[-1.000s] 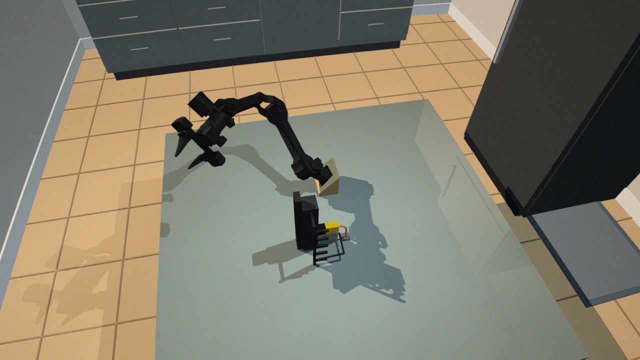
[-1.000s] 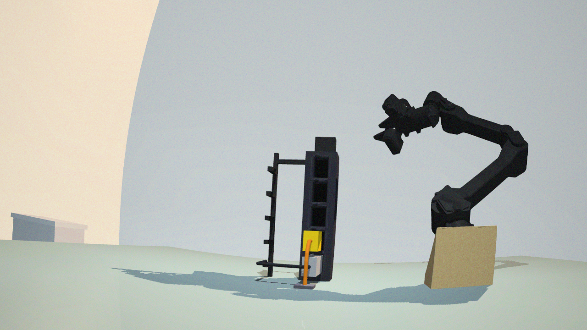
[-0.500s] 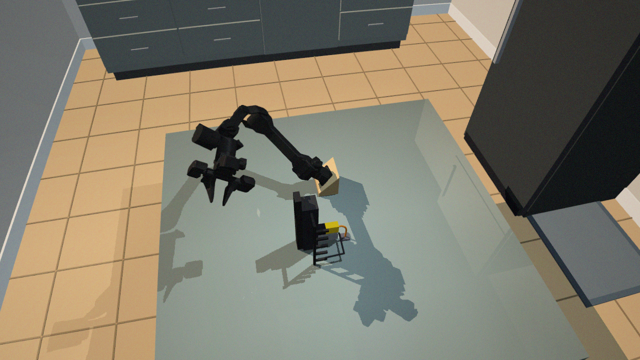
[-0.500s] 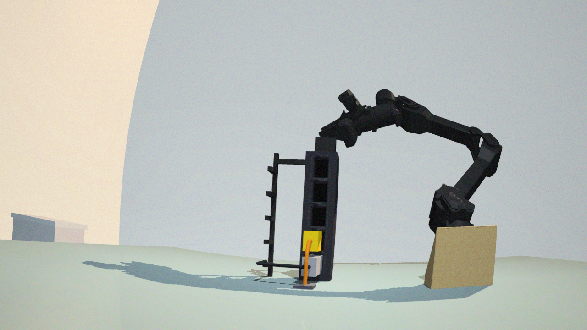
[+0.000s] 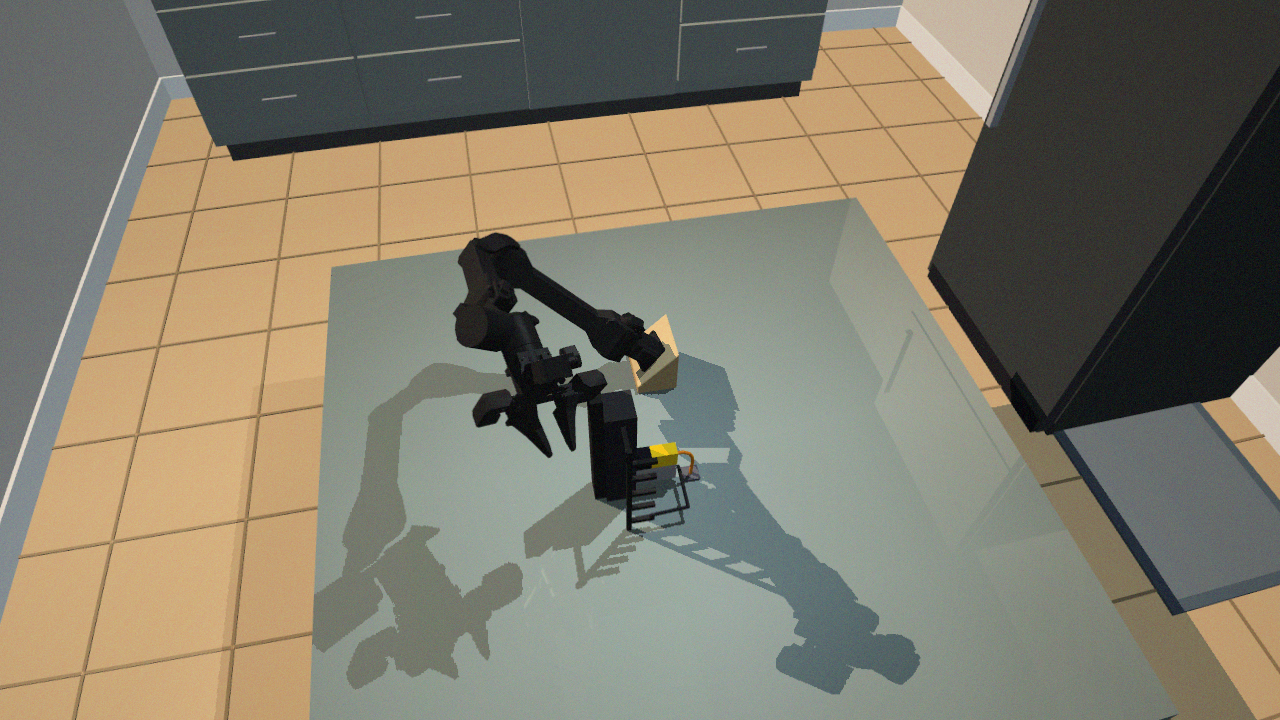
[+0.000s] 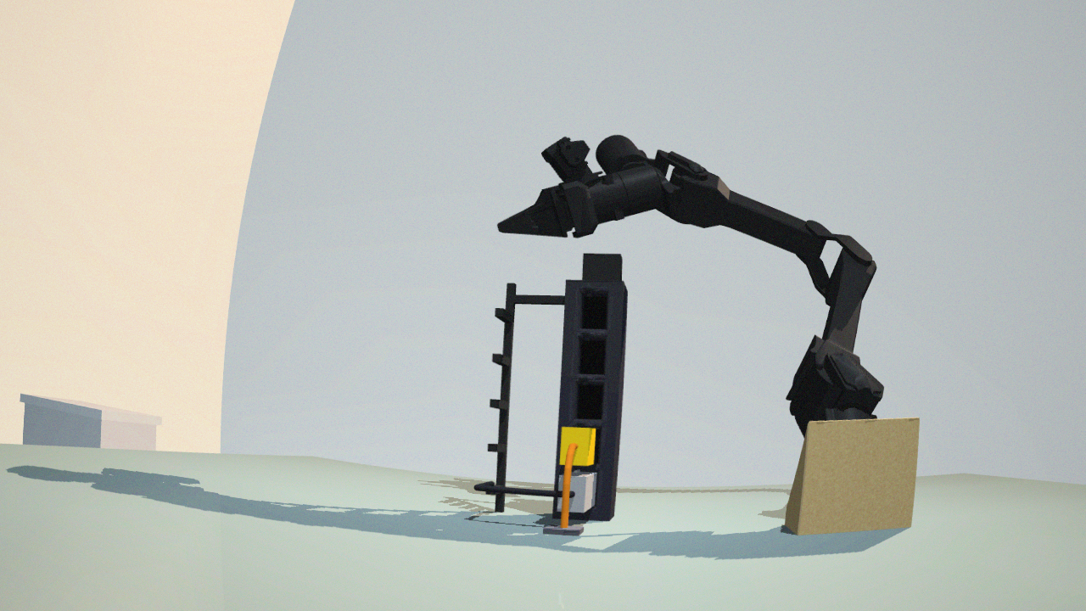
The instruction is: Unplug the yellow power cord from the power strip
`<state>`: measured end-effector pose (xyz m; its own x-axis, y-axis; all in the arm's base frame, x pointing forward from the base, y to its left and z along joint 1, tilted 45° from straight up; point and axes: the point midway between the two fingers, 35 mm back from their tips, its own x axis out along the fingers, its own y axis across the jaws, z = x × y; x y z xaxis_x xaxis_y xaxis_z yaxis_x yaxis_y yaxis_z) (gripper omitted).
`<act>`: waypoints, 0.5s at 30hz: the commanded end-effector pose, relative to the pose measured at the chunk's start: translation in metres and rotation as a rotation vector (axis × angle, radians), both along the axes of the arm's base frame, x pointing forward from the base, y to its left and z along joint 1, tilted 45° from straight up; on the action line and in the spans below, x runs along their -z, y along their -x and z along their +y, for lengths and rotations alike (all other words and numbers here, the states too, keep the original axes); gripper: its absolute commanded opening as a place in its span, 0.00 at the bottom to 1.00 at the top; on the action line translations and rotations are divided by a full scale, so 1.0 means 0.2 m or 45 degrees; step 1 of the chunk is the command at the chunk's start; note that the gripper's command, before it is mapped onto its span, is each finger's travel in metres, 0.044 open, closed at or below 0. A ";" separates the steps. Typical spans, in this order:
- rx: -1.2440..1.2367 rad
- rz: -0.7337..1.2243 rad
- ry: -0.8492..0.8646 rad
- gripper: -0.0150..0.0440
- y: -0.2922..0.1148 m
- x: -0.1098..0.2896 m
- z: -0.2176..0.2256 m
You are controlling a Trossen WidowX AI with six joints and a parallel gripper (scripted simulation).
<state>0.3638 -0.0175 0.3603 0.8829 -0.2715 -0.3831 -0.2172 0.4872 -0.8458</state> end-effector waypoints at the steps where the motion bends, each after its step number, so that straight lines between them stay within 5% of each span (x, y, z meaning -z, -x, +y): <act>1: -0.023 0.136 -0.040 0.53 -0.06 0.19 0.09; 15: -0.043 1.065 0.286 0.53 0.05 1.17 0.30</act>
